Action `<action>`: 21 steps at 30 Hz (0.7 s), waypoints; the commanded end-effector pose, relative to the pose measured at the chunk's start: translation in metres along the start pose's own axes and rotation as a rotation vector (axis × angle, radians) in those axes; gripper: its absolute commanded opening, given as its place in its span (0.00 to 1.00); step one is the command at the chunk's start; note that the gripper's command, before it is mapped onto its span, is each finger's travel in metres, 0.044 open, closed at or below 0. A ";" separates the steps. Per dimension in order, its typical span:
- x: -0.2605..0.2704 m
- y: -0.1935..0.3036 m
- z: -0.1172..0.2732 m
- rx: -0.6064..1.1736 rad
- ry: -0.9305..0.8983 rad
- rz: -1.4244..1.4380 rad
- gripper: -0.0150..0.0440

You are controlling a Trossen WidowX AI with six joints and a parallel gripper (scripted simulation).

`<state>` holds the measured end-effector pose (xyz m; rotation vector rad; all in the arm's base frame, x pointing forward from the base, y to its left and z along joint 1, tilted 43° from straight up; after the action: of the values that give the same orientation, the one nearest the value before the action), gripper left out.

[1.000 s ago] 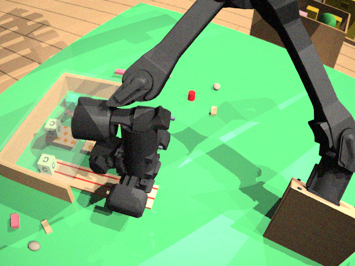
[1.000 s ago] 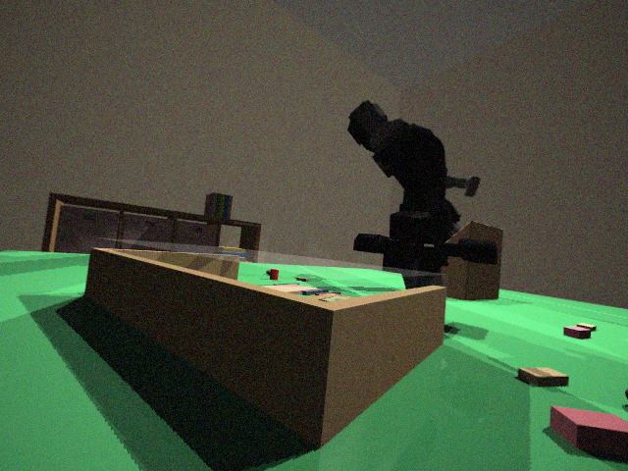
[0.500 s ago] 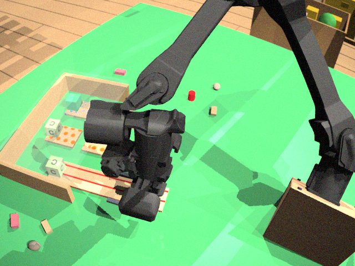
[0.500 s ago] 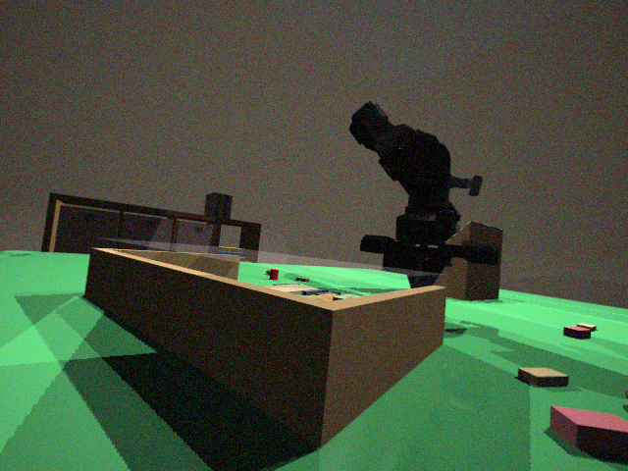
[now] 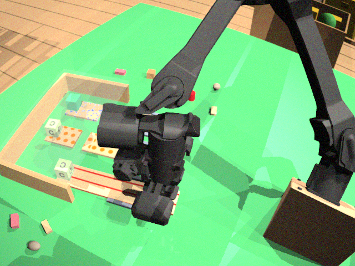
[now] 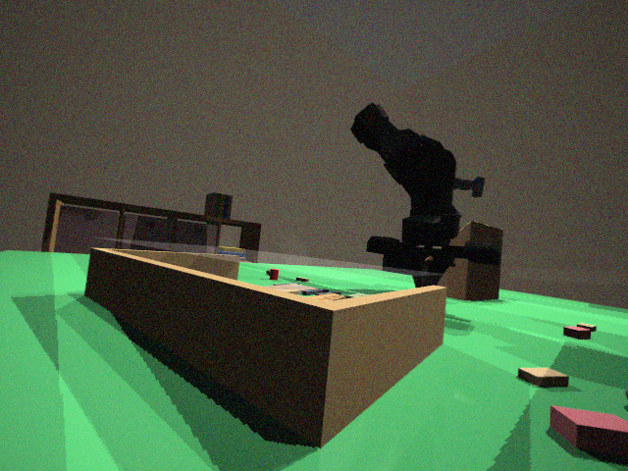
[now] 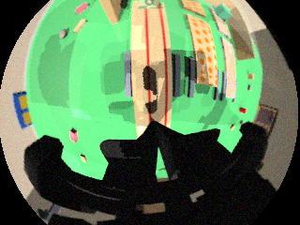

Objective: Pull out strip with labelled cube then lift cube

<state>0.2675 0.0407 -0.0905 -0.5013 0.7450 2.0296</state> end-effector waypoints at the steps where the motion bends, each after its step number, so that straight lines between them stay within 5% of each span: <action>1: 0.004 0.012 -0.004 0.021 -0.008 0.005 0.25; 21: 0.012 0.040 -0.004 0.022 -0.008 0.007 0.25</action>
<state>0.2382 0.0333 -0.0859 -0.5021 0.7441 2.0292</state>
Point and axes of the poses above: the point midway between the two fingers, 35 mm back from their tips, its own z axis back along the fingers, its own x axis across the jaws, y = z × x, the point moved 3 cm from there along z, back along the fingers, and after that the axes turned 13 degrees about z, right-handed, at the moved point
